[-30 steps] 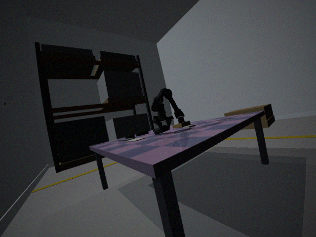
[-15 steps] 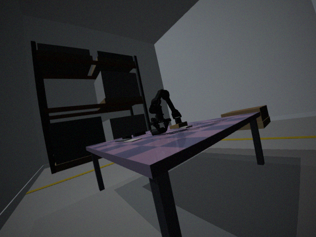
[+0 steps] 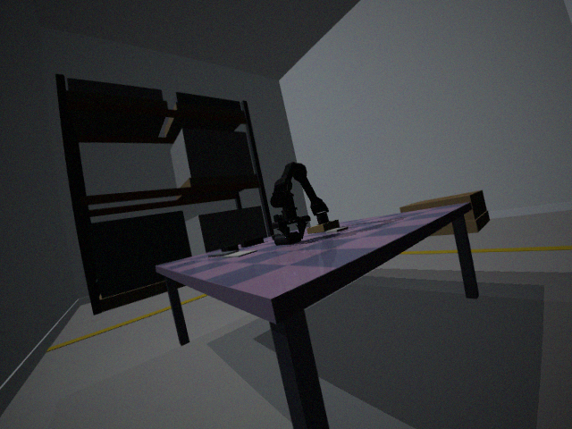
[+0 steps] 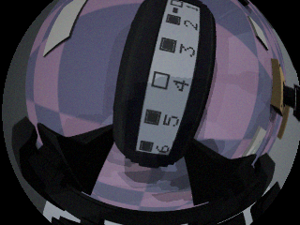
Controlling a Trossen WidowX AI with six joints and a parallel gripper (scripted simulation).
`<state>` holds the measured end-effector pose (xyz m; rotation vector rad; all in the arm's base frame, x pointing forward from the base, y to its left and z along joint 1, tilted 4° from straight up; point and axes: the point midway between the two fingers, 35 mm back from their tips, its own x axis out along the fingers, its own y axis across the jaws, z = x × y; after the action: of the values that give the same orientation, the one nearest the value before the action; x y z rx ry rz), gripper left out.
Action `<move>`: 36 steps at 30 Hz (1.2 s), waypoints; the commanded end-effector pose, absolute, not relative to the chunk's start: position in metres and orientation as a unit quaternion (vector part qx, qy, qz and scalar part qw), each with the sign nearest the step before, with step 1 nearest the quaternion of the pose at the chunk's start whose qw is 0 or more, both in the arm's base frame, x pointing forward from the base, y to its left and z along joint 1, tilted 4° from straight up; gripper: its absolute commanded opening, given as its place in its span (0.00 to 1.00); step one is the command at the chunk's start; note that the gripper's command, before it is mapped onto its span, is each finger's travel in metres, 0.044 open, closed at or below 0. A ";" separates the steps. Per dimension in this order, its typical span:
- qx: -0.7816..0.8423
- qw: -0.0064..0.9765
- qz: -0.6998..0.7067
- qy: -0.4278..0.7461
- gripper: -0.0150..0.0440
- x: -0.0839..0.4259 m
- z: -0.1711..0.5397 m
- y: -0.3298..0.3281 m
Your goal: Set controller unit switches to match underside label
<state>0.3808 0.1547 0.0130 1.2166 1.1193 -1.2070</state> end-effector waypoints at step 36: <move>0.507 0.522 -0.504 0.465 1.00 0.377 0.056 0.097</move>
<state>0.3776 0.0975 0.0569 1.2214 1.1121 -1.2087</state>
